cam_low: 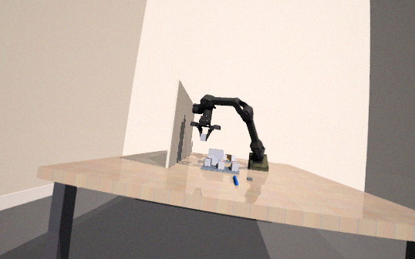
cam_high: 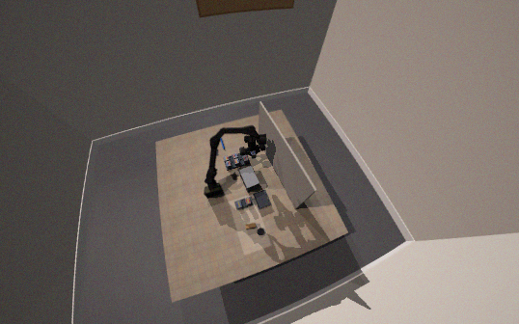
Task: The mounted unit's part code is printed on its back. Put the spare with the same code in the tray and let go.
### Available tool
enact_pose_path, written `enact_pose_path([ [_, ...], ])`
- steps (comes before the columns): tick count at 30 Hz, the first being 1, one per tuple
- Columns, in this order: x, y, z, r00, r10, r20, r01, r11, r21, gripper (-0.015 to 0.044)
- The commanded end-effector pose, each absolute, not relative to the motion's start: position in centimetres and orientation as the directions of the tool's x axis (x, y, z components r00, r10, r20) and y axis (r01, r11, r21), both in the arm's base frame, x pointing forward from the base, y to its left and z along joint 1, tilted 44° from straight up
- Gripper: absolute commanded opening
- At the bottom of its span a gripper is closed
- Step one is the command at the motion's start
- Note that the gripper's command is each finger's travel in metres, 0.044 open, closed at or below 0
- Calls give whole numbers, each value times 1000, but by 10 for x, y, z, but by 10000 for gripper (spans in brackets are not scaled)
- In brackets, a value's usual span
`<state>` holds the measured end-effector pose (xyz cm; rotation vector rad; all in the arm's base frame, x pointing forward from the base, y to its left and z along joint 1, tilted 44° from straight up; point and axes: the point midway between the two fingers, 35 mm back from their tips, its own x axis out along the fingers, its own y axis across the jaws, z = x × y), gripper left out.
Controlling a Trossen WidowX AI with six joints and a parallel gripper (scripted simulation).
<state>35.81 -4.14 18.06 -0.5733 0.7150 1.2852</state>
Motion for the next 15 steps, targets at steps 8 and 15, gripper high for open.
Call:
enact_pose_path([
  [8, 367, -108, 128, 118, 630, -767, -980, 197, 11, 0],
  [15, 363, -150, 91, 112, 626, -772, -981, 194, 15, 0],
])
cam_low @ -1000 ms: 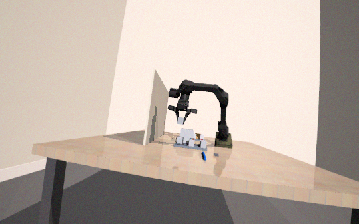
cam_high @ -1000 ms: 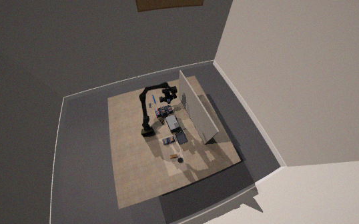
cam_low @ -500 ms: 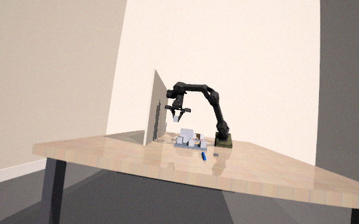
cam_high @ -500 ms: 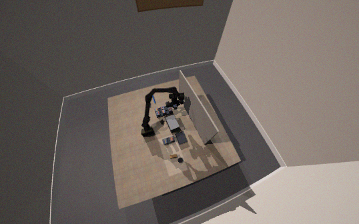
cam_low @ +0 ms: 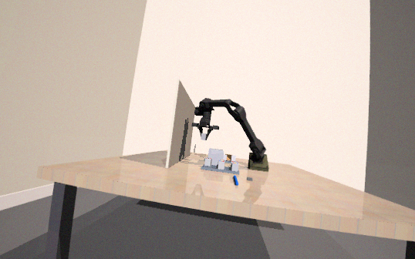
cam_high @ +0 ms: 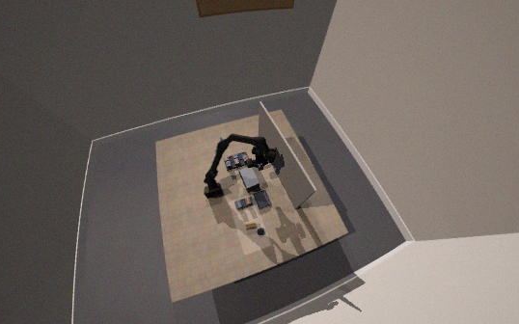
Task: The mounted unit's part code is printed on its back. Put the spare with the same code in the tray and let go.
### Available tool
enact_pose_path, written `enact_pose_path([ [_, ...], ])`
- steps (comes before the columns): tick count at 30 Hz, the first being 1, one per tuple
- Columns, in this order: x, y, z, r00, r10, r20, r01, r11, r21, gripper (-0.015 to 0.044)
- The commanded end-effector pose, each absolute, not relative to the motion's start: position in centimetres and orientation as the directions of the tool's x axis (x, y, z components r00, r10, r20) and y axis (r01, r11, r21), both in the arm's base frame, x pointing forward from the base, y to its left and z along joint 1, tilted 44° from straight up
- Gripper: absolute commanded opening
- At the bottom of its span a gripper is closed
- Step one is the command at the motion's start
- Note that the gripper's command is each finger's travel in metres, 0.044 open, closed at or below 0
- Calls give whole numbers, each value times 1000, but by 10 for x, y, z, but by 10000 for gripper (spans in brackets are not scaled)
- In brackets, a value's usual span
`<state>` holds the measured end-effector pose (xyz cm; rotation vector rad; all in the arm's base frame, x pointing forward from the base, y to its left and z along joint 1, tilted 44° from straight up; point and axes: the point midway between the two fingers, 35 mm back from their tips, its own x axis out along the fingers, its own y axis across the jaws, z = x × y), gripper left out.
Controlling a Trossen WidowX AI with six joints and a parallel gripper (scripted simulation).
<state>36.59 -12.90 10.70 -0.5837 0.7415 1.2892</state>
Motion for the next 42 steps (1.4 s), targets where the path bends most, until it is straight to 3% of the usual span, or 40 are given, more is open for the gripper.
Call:
enact_pose_path([
  [1, 362, -156, 85, 111, 626, -772, -981, 193, 15, 0],
  [24, 308, -253, -35, 87, 675, -732, -993, 114, -13, 0],
  [42, 308, -250, -45, 87, 677, -731, -994, 112, -15, 0],
])
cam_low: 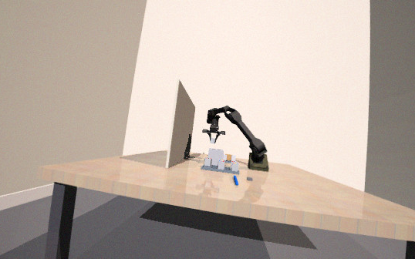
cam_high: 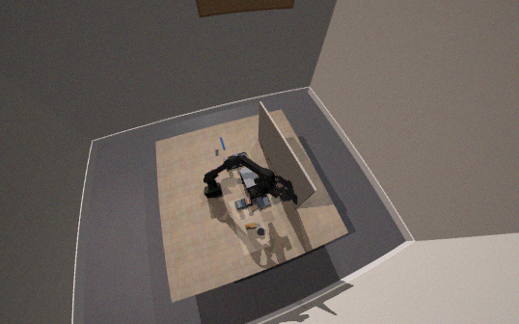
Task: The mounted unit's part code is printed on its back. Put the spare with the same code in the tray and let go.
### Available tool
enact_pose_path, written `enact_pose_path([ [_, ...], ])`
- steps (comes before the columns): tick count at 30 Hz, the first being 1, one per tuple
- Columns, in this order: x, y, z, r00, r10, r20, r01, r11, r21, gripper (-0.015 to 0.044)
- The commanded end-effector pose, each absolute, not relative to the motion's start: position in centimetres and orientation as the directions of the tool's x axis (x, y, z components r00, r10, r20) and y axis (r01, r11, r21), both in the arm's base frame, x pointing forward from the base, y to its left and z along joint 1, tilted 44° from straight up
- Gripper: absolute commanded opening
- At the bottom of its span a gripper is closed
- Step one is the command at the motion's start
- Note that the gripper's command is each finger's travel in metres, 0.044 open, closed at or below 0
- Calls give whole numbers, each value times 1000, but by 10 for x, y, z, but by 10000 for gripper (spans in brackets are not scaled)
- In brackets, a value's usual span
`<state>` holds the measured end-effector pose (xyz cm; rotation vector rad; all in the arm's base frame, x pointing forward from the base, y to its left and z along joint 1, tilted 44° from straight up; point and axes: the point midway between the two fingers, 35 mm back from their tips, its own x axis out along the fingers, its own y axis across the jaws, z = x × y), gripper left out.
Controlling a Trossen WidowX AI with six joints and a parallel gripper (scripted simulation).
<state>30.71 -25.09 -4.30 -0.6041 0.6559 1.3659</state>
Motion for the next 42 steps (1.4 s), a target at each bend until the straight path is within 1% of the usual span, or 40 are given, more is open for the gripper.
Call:
enact_pose_path([
  [1, 308, -250, -46, 87, 677, -731, -994, 112, -15, 0],
  [42, 314, -232, -69, 88, 676, -731, -994, 112, -16, 0],
])
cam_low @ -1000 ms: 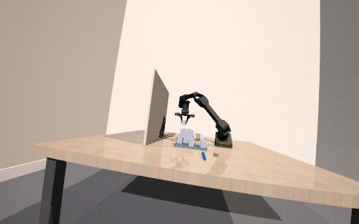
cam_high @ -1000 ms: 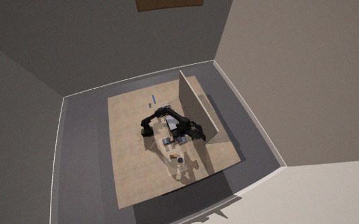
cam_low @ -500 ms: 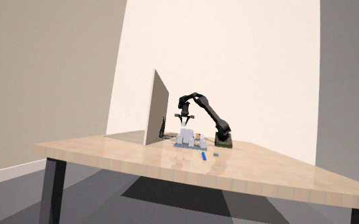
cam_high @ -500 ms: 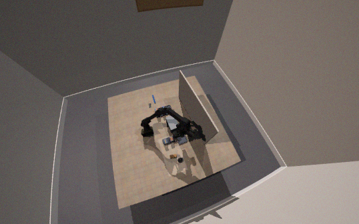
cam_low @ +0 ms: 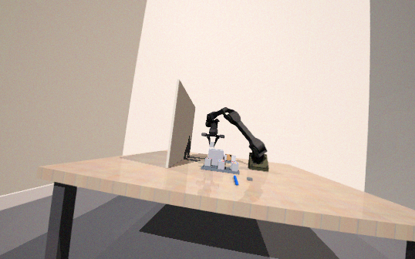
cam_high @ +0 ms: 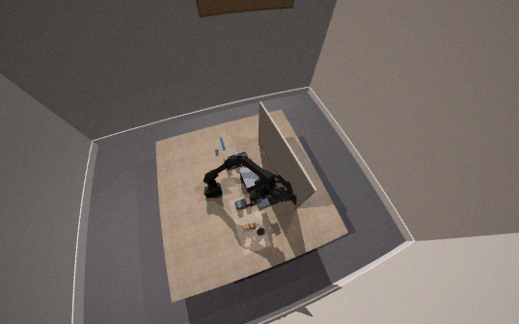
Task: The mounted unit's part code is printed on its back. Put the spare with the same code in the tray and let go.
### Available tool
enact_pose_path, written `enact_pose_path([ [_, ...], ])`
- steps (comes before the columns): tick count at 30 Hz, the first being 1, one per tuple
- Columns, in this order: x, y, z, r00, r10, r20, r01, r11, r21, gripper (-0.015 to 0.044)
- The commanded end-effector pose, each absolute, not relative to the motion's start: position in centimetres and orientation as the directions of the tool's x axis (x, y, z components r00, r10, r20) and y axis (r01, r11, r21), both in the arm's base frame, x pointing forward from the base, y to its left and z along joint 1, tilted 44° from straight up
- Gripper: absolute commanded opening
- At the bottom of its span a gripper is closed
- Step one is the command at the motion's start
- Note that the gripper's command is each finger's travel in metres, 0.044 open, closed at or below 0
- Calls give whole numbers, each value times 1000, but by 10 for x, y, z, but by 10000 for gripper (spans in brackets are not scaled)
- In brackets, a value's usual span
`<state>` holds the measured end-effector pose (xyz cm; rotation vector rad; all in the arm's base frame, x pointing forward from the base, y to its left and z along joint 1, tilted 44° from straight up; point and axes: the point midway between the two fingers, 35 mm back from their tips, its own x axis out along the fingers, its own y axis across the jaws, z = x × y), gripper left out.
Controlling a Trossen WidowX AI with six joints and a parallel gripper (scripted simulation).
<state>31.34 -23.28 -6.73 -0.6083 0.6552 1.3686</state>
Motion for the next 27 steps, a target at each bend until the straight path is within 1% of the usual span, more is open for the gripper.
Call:
enact_pose_path([
  [1, 315, -231, -69, 88, 676, -731, -994, 112, -16, 0],
  [27, 317, -219, -83, 89, 676, -731, -994, 112, -17, 0],
])
